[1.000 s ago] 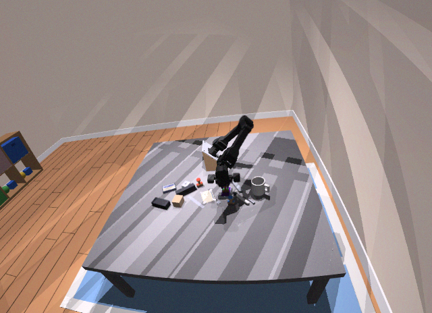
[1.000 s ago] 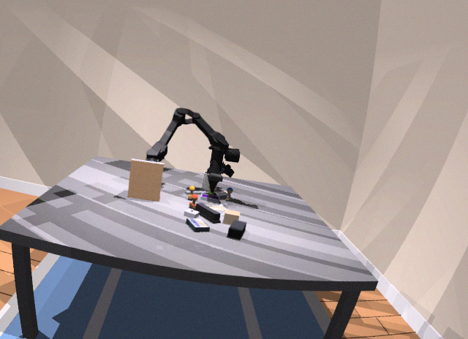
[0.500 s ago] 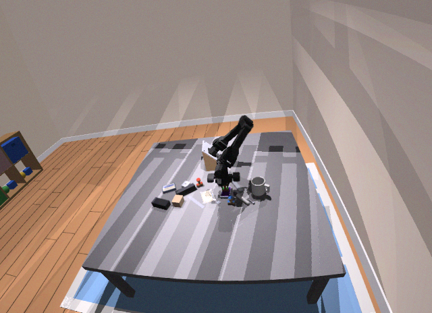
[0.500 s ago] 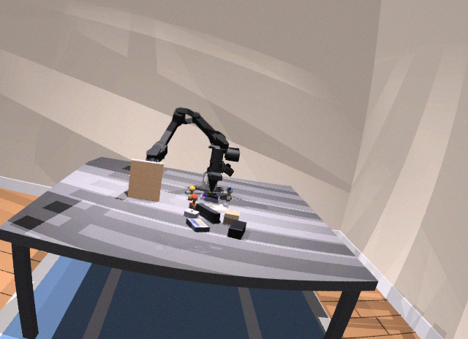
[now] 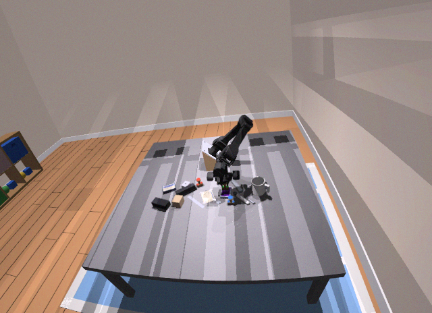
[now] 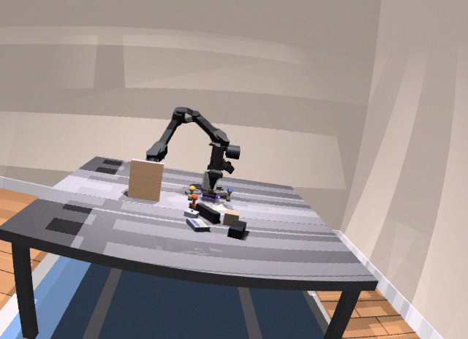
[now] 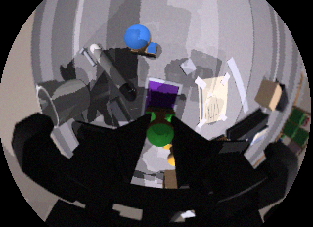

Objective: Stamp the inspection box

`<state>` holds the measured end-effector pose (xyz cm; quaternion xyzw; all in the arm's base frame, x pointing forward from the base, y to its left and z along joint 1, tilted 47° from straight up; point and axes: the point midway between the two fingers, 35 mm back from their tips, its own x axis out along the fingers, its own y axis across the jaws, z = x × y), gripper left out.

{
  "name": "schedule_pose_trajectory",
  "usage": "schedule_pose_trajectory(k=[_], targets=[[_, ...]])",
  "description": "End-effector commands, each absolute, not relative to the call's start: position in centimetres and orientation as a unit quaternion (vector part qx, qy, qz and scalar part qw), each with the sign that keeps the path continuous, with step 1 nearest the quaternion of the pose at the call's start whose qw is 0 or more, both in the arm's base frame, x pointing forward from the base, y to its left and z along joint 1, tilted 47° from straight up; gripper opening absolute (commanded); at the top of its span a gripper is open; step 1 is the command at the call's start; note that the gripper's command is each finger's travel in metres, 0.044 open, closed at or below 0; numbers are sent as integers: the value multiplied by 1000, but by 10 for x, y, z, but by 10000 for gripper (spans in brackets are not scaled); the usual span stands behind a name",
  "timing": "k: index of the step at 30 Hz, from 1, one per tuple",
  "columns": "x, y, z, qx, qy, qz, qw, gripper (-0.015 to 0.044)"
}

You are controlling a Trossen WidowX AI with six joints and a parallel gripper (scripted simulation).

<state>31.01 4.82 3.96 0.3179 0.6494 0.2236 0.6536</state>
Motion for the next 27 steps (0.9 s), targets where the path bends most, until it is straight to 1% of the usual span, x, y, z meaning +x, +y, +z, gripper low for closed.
schedule_pose_trajectory(k=[1,22,27], targets=[[313,43,45,315,646,224,658,0],[310,20,67,315,646,224,658,0],[312,9,56,353,660,184,637,0]])
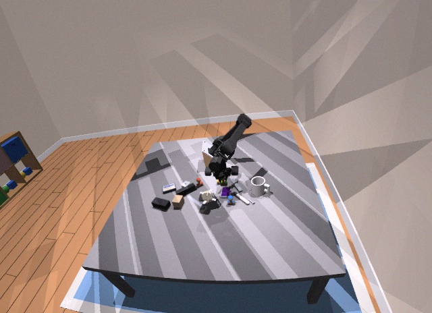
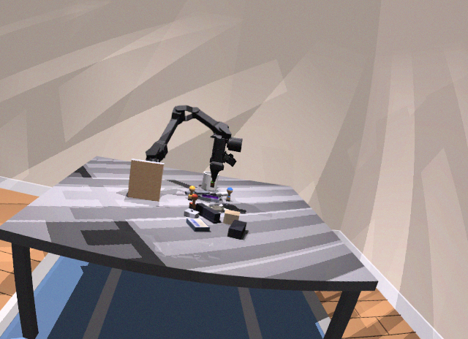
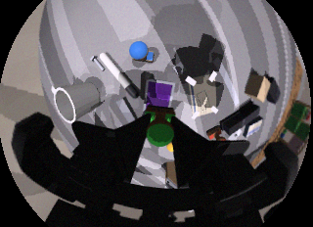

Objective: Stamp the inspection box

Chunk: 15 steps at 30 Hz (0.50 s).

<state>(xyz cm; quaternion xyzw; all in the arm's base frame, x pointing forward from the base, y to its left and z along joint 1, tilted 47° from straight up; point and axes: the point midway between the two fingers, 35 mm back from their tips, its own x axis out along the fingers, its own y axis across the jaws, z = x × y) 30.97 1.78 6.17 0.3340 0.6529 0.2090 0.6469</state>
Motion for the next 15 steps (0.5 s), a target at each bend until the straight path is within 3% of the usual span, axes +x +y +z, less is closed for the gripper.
schedule_pose_trajectory(k=[1,15], targets=[[312,6,53,364,664,172,631,0],[310,-35,11,500,691,6,522,0]])
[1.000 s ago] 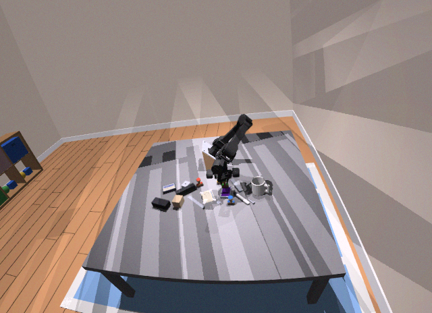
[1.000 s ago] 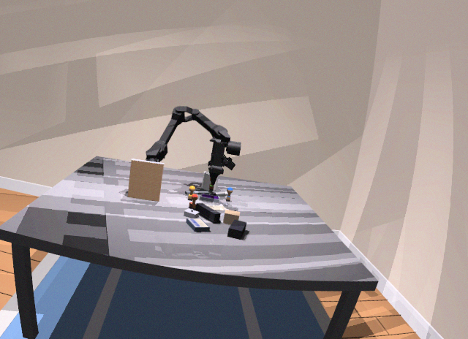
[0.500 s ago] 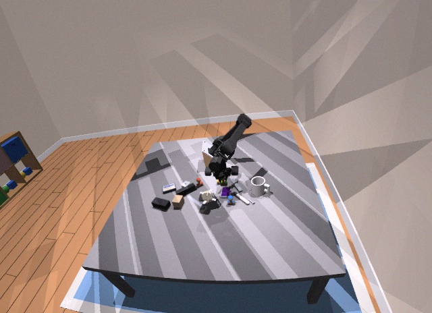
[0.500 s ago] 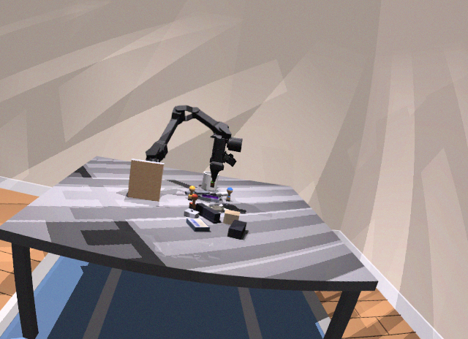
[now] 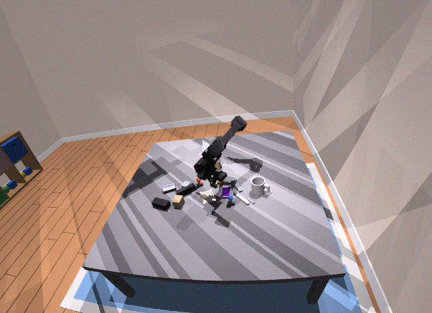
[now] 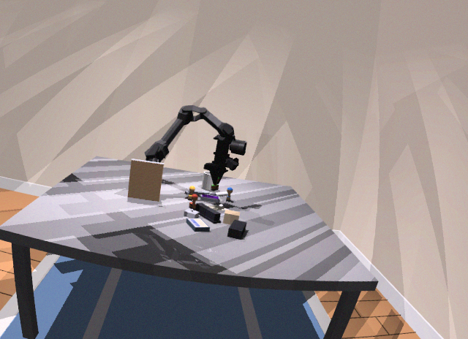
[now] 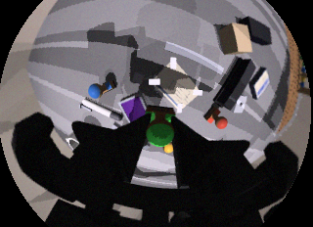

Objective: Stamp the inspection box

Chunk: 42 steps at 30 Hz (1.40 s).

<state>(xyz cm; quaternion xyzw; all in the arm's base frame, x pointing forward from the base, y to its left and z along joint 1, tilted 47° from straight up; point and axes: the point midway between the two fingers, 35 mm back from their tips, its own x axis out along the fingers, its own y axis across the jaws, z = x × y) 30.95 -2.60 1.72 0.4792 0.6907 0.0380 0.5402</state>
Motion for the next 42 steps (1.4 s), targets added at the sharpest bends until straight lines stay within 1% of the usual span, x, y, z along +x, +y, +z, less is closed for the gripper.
schedule_pose_trajectory(k=[1,10,42], targets=[[310,-38,7,509,692,-6,512,0],[303,-61,-19,576,688,-102,430,0],[305,-48,-33,577,687,-104,429,0]])
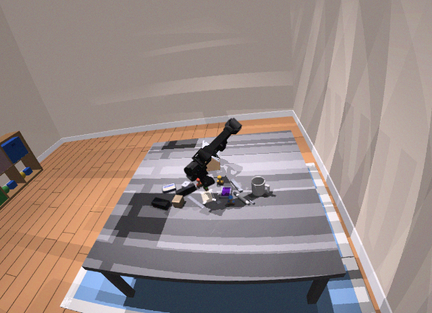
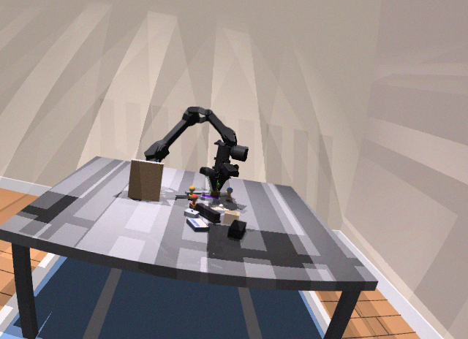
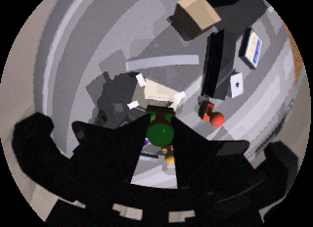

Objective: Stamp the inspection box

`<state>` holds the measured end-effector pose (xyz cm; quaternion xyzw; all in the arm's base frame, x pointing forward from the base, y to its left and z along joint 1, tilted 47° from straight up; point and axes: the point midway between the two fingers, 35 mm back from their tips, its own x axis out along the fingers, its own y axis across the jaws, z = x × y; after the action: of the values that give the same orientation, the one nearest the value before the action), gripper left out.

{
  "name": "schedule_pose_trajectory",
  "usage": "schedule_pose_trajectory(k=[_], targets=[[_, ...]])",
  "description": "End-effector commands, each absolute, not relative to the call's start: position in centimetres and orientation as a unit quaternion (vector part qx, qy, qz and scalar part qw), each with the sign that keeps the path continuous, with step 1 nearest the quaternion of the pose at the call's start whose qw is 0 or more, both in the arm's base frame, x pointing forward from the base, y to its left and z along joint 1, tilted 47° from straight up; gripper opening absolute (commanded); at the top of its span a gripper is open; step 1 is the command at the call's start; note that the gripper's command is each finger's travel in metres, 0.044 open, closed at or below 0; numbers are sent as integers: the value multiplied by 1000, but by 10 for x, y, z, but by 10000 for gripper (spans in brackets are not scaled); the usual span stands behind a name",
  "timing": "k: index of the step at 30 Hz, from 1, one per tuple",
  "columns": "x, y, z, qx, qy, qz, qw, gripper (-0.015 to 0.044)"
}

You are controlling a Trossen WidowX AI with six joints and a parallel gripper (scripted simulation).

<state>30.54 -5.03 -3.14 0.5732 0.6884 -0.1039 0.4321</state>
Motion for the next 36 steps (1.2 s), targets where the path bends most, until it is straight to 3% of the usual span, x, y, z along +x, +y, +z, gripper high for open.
schedule_pose_trajectory(k=[1,36], targets=[[305,-48,-33,577,687,-104,429,0],[307,-31,-49,576,688,-104,429,0]])
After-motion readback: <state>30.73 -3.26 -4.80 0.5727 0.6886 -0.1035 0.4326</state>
